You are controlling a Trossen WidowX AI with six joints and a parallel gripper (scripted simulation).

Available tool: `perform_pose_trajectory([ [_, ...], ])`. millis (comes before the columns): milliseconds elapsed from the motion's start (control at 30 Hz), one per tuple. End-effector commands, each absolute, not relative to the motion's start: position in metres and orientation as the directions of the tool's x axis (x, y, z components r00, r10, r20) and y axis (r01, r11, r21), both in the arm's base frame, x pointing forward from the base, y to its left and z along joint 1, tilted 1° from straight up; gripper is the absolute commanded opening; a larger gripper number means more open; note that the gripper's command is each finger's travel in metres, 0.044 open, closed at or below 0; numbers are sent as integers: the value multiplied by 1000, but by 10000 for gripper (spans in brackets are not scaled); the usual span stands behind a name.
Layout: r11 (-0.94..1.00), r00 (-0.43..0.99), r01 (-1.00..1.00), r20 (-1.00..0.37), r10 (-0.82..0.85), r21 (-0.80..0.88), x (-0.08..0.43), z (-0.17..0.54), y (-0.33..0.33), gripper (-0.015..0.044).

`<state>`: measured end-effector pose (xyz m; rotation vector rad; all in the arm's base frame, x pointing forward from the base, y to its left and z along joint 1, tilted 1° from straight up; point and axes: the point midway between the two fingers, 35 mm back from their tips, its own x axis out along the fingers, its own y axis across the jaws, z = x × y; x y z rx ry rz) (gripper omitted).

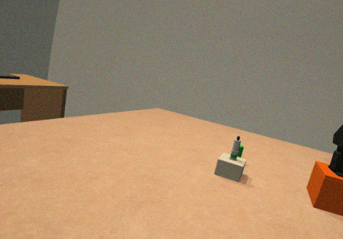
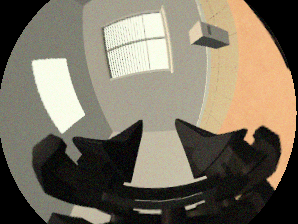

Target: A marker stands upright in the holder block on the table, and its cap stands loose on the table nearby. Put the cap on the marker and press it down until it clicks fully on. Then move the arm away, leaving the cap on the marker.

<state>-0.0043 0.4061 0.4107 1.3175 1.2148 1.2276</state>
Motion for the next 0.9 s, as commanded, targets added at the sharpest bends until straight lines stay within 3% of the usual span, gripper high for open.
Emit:
perform_pose_trajectory([
  [0,47,141,-104,-32,989,993,51,381,410,240],
  [233,373,389,-327,-236,891,868,162,326,389,240],
  [467,655,577,-351,-397,714,669,260,280,329,240],
  [667,800,650,-317,-497,574,509,309,251,277,240],
  [867,936,672,-271,-652,351,225,354,207,190,240],
])
